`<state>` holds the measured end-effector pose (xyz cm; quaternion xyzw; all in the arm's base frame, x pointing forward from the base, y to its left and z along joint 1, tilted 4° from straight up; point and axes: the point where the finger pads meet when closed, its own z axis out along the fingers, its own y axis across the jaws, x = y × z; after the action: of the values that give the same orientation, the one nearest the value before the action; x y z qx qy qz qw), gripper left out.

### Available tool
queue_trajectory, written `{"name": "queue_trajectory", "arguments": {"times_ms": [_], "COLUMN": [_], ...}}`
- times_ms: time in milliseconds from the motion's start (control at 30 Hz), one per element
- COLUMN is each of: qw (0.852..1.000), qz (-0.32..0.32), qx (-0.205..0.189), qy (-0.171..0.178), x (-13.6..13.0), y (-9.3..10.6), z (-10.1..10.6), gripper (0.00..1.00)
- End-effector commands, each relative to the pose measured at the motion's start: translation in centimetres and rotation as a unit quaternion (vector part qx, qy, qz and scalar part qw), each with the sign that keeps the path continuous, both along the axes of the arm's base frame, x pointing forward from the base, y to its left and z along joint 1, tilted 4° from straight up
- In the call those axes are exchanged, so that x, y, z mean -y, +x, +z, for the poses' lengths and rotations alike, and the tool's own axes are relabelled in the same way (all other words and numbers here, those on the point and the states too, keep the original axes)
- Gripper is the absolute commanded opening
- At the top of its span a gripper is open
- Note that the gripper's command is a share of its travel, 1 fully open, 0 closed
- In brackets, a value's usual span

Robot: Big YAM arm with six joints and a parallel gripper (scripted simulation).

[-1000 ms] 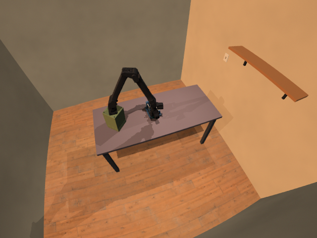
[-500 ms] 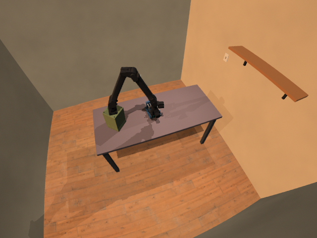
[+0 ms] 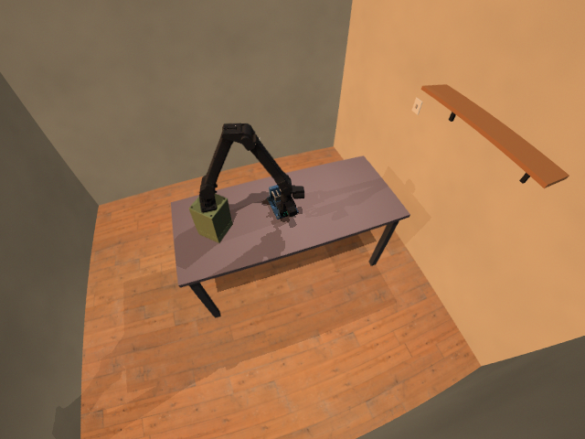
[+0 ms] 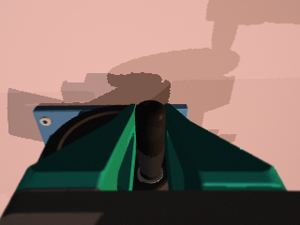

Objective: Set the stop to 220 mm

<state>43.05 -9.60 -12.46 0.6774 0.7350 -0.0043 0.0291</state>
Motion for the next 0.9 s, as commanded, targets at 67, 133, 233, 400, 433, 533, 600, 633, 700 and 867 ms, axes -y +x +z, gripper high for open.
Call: {"name": "queue_trajectory", "arguments": {"times_ms": [67,133,233,400,433,533,600,633,700,867], "qw": [0.999,0.999,0.999,0.999,0.999,0.999,0.999,0.999,0.999,0.999], "qz": [0.001,0.001,0.001,0.001,0.001,0.001,0.001,0.001,0.001,0.001], "qx": [0.038,0.038,0.038,0.039,0.039,0.039,0.039,0.039,0.039,0.040], "qy": [-0.008,-0.008,-0.008,-0.008,-0.008,-0.007,-0.007,-0.007,-0.007,-0.007], "x": [0.0,0.0,-0.1,-0.1,-0.1,-0.1,-0.1,-0.1,-0.2,-0.3], "y": [3.3,3.4,3.7,4.0,4.0,4.0,4.1,4.1,4.3,5.1], "z": [3.5,3.5,3.7,3.8,3.8,3.8,3.9,3.9,4.0,4.5], "gripper": [0.06,0.06,0.06,0.06,0.06,0.06,0.06,0.06,0.06,0.06]}}
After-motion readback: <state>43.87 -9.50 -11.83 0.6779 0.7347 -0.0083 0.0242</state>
